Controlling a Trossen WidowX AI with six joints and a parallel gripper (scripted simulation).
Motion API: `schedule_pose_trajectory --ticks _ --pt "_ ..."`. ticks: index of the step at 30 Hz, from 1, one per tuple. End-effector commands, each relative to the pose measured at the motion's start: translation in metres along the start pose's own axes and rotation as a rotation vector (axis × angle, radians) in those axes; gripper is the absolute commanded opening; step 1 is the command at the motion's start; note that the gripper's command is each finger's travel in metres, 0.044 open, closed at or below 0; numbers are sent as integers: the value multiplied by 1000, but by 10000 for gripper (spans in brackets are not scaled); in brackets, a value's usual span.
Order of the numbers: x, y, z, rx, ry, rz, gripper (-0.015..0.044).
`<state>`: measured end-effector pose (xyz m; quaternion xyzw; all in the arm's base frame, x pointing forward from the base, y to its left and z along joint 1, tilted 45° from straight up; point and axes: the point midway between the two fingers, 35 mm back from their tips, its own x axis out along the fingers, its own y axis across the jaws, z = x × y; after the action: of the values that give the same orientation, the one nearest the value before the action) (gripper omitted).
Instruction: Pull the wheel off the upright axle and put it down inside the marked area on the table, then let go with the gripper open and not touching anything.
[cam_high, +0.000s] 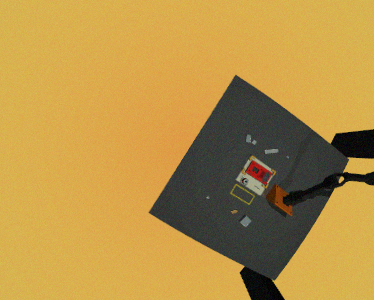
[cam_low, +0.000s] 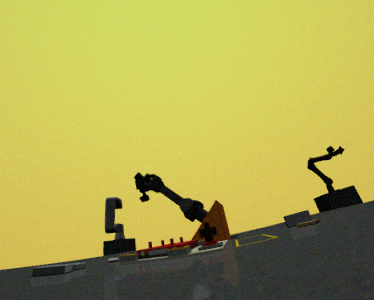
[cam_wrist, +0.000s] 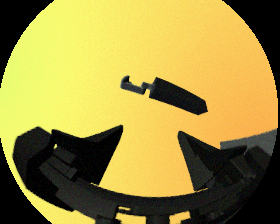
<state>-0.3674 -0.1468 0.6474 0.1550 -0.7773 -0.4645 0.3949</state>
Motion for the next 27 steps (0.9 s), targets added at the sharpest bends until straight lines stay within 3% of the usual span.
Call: schedule_pose_trajectory --ticks 1,4,16,27 --pt "0 -1 -1 0 1 -1 374" --pt "5 -10 -9 6 19 -17 300" --pt "29 -99 -110 37 211 -175 300" --pt "11 -172 -229 32 434 -323 300"
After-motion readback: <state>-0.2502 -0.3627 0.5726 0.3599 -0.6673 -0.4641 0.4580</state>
